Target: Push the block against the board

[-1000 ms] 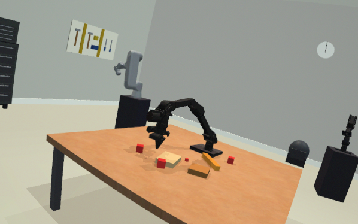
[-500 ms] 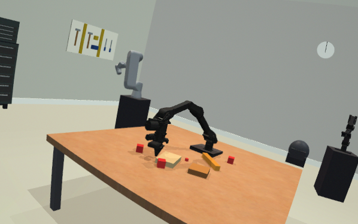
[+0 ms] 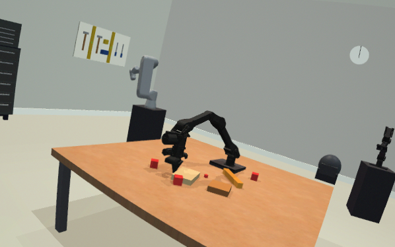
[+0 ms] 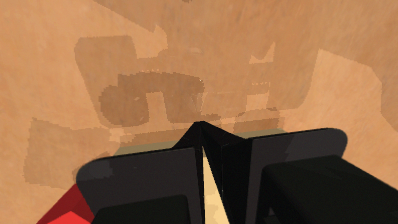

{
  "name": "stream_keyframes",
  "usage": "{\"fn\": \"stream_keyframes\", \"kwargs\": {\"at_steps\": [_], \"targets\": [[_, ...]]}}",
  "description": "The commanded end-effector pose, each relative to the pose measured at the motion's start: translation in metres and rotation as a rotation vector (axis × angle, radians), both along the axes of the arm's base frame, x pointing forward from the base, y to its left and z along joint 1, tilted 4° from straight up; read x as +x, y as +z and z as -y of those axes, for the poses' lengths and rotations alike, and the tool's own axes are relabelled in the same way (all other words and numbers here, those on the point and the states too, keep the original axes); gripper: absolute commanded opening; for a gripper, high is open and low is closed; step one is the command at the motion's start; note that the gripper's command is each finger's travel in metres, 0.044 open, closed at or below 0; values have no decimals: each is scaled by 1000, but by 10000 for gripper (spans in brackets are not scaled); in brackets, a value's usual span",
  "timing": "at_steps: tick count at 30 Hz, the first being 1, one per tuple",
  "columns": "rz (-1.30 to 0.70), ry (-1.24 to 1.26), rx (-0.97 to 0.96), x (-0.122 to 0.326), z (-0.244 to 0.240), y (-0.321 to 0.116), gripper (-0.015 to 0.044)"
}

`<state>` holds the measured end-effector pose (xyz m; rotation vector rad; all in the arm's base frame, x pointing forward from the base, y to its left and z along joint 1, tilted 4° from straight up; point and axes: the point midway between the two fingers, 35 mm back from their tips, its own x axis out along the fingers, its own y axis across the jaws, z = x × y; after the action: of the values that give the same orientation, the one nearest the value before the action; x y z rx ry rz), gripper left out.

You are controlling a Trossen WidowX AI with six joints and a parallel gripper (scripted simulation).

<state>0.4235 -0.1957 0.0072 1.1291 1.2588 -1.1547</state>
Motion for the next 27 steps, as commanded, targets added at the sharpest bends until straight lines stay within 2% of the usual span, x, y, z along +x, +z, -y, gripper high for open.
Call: {"fn": "stream_keyframes", "kwargs": {"at_steps": [1,27], "targets": [[-10,-3,3,-2,-4,-3,0],[-10,-3,4,-3,-23,-3,0]]}}
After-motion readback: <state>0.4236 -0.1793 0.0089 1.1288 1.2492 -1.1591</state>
